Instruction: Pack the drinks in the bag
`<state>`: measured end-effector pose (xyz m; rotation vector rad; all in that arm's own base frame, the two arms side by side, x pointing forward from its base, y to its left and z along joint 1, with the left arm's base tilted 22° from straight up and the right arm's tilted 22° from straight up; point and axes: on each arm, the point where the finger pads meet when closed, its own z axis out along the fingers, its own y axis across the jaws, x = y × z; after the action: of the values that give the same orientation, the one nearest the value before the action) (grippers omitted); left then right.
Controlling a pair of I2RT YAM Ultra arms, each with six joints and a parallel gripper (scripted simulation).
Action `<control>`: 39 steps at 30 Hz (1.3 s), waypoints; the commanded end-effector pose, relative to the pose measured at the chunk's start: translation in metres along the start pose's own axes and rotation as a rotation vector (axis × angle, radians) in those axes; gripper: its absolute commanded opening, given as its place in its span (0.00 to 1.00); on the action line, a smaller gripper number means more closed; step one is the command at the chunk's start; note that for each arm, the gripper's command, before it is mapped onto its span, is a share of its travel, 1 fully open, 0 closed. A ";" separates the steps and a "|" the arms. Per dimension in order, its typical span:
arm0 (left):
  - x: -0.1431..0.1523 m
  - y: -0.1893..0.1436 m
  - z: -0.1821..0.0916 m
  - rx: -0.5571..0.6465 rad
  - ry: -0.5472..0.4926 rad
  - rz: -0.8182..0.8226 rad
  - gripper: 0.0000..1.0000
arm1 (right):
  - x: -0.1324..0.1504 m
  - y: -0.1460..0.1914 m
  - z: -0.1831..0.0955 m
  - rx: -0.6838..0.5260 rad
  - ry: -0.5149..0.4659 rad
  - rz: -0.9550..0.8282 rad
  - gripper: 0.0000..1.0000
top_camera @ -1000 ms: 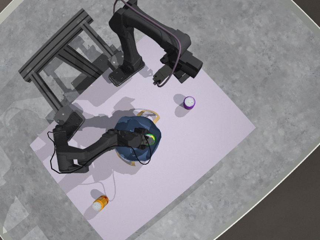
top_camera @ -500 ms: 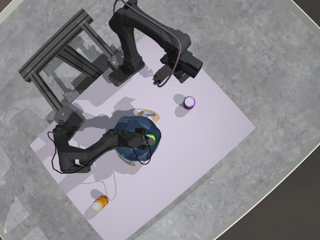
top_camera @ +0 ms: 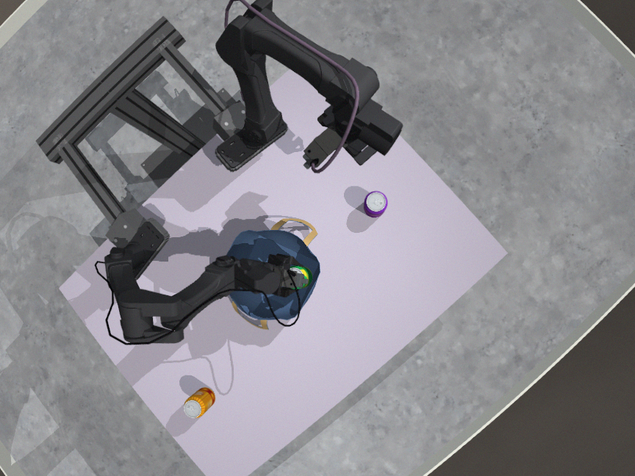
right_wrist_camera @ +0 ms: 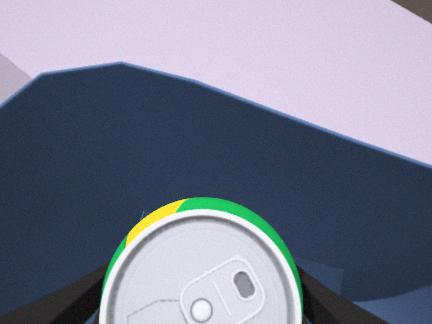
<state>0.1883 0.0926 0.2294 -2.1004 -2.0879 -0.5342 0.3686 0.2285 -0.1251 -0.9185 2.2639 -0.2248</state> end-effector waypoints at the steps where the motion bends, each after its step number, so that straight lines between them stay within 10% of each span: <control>1: -0.003 -0.002 -0.003 -0.016 -0.012 -0.005 1.00 | -0.041 0.003 -0.003 -0.008 -0.121 0.012 0.70; 31: -0.003 -0.002 -0.003 -0.016 -0.012 -0.005 1.00 | -0.044 0.002 0.004 -0.003 -0.144 0.018 0.70; 32: -0.003 -0.002 -0.003 -0.016 -0.012 -0.005 1.00 | -0.038 -0.002 0.007 0.001 -0.129 0.030 0.84; 39: -0.003 -0.002 -0.003 -0.016 -0.012 -0.005 1.00 | -0.042 0.002 0.005 -0.004 -0.138 0.021 0.84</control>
<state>0.1883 0.0926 0.2294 -2.1004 -2.0879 -0.5342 0.3785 0.2300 -0.1330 -0.8976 2.2316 -0.2059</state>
